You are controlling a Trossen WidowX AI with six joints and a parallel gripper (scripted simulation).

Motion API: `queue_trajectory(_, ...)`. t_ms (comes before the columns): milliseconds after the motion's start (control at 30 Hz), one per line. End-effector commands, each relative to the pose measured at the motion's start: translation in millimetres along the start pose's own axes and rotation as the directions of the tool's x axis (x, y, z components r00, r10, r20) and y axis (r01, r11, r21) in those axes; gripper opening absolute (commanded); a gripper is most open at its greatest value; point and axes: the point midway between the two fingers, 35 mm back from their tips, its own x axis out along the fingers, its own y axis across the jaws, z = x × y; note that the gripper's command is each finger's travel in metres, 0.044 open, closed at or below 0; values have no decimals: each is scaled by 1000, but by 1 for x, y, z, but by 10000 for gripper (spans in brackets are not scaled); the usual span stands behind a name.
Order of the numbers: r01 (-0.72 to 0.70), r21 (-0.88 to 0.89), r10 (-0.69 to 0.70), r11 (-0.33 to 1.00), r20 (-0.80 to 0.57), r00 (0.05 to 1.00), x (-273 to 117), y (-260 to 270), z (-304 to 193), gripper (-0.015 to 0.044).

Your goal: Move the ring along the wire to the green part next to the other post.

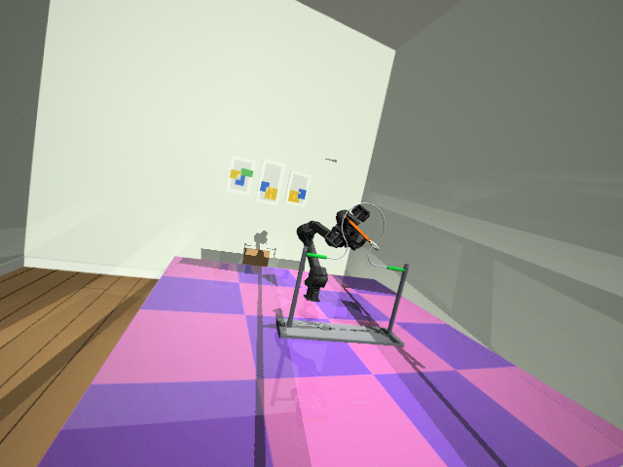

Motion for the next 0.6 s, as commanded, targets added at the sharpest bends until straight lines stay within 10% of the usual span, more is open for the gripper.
queue_trajectory(0,-14,27,14,1000,-2,1000,-1,8,-1,-150)
queue_trajectory(567,-157,235,183,959,-95,979,-20,48,3,-150)
